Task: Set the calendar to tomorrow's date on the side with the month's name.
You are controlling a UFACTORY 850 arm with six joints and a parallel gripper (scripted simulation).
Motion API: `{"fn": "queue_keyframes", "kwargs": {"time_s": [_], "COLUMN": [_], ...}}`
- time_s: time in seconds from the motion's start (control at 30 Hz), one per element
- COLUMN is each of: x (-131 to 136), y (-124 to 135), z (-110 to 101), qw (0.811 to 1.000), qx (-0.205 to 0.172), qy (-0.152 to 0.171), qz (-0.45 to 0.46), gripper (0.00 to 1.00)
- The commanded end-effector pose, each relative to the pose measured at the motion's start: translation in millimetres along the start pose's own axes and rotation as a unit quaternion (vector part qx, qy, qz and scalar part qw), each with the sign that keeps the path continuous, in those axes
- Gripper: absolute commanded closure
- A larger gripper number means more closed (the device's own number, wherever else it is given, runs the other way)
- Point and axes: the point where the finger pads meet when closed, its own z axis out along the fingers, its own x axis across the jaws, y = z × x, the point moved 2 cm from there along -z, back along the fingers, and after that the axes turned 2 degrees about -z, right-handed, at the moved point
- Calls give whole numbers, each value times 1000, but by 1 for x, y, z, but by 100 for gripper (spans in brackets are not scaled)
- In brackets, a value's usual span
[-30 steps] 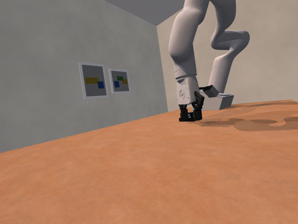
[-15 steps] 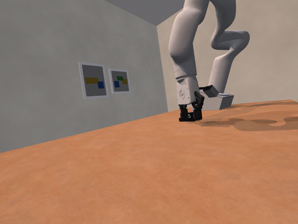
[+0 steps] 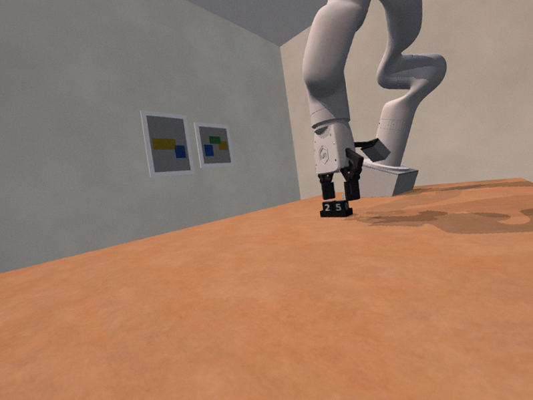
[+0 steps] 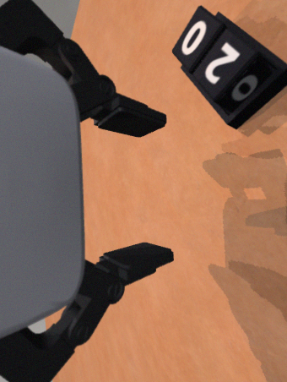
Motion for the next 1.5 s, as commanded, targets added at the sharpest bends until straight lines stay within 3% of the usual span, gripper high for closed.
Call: {"fn": "queue_keyframes", "kwargs": {"time_s": [0.0,0.2,0.43,0.5,0.77,0.93,1.13,1.27,1.33,1.47], "x": [0,0,-5,-16,-18,-22,-35,-37,-37,-47], "y": [0,1,3,9,10,12,18,19,19,24], "z": [-5,-5,-5,-6,-6,-6,-7,-8,-8,-8], "qw": [1000,1000,991,991,985,966,963,941,941,924], "qx": [0,0,0,0,0,0,0,0,0,0], "qy": [0,0,0,0,0,0,0,0,0,0], "qz": [0,12,131,131,172,259,271,337,337,383], "gripper": [0,0,0,0,0,0,0,0,0,0]}}
